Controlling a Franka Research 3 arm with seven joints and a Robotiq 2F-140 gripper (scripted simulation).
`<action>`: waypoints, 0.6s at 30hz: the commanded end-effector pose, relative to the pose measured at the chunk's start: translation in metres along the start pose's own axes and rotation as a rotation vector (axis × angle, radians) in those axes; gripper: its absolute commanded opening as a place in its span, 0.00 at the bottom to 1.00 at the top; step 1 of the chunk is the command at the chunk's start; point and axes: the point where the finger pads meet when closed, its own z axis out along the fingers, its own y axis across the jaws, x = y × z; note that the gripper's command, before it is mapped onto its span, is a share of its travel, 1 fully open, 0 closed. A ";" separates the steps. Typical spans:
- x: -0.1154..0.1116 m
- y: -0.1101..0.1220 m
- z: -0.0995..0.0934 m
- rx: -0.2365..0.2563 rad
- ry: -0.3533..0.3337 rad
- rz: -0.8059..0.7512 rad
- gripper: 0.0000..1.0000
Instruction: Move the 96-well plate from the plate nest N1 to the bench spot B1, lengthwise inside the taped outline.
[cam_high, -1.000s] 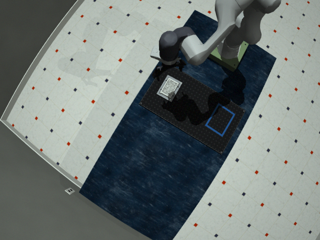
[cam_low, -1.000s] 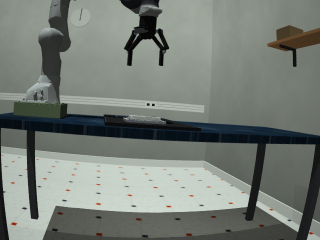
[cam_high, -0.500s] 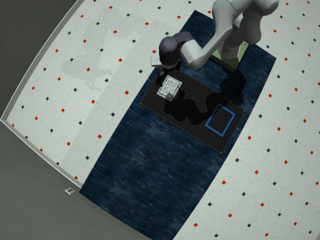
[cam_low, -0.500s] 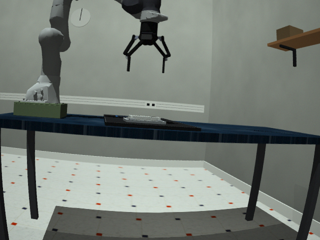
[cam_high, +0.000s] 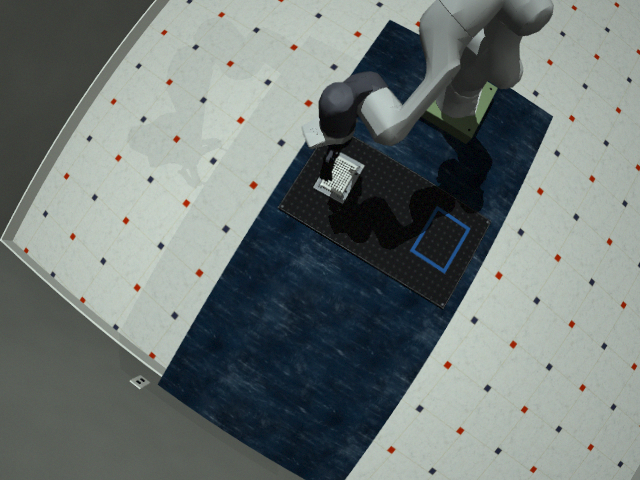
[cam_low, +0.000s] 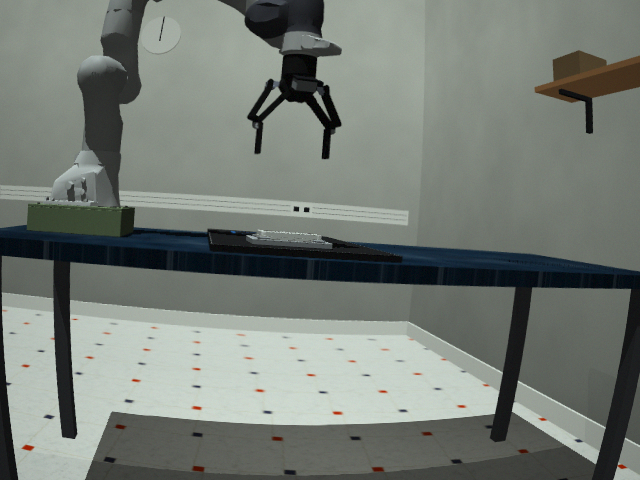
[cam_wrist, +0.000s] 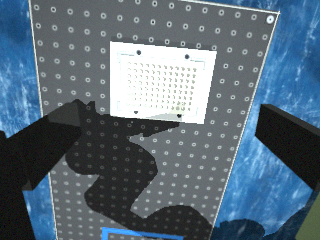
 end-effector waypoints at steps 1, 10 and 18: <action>0.001 -0.004 0.008 0.022 -0.012 -0.278 1.00; 0.000 -0.006 0.022 0.018 -0.007 -0.480 1.00; -0.002 -0.007 0.037 0.011 -0.002 -0.680 1.00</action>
